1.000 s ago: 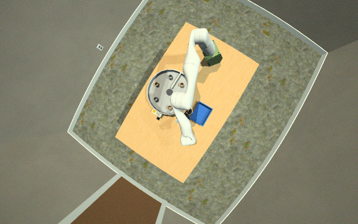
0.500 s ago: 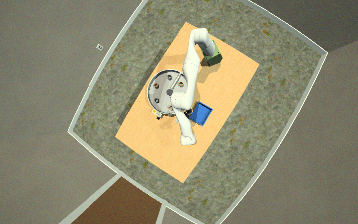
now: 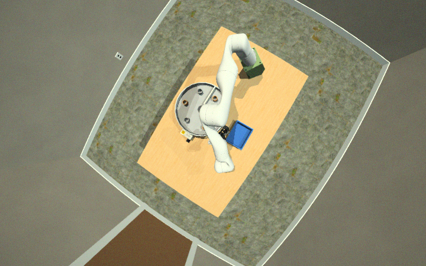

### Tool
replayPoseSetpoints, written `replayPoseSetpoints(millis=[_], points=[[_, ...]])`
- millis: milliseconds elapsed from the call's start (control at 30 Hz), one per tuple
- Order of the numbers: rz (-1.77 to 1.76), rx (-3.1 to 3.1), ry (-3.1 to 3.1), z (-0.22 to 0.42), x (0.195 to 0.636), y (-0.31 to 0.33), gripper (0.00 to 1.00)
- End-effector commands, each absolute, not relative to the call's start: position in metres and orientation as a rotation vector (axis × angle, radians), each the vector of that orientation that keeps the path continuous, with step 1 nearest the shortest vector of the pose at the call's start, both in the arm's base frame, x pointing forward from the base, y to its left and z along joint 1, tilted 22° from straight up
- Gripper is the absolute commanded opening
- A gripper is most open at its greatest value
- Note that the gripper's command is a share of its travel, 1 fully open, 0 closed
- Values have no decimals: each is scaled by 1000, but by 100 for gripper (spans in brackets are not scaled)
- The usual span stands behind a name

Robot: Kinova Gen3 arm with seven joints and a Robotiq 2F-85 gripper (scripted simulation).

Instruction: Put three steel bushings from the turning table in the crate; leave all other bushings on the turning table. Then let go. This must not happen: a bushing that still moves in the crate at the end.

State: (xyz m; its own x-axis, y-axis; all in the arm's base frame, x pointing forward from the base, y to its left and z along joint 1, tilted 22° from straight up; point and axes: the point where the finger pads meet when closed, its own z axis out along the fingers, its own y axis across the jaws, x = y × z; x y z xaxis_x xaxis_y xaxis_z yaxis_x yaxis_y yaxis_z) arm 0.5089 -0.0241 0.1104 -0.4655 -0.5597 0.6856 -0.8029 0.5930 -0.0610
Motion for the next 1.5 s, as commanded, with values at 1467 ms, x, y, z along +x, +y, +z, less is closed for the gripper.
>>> replayPoseSetpoints(millis=[1467], points=[[505, 1075, -2196, 239, 434, 8, 100]])
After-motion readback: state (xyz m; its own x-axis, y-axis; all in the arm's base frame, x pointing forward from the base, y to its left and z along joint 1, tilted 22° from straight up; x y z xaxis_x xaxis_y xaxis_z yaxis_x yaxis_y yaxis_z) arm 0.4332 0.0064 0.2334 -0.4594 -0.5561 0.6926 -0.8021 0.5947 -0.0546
